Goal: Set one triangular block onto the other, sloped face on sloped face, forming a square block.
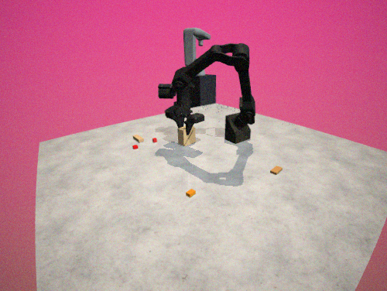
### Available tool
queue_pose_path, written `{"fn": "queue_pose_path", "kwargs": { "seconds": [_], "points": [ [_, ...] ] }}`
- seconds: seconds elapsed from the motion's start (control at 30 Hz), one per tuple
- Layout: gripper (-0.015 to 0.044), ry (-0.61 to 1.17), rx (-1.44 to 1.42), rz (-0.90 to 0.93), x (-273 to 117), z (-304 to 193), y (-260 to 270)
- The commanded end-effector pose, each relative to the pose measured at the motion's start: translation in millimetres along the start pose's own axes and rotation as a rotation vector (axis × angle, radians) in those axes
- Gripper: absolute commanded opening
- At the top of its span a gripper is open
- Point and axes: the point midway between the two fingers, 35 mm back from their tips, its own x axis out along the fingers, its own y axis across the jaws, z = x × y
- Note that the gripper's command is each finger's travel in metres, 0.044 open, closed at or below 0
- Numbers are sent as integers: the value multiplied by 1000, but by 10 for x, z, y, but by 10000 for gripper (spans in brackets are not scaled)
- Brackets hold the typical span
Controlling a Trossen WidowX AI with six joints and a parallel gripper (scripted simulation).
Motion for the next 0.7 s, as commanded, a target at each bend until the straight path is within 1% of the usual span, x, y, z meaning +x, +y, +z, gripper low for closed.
{"fn": "queue_pose_path", "kwargs": {
  "seconds": [0.0,0.67],
  "points": [
    [0,-2,8,5,35,-17,6],
    [0,-4,12,6,65,-31,4]
  ]
}}
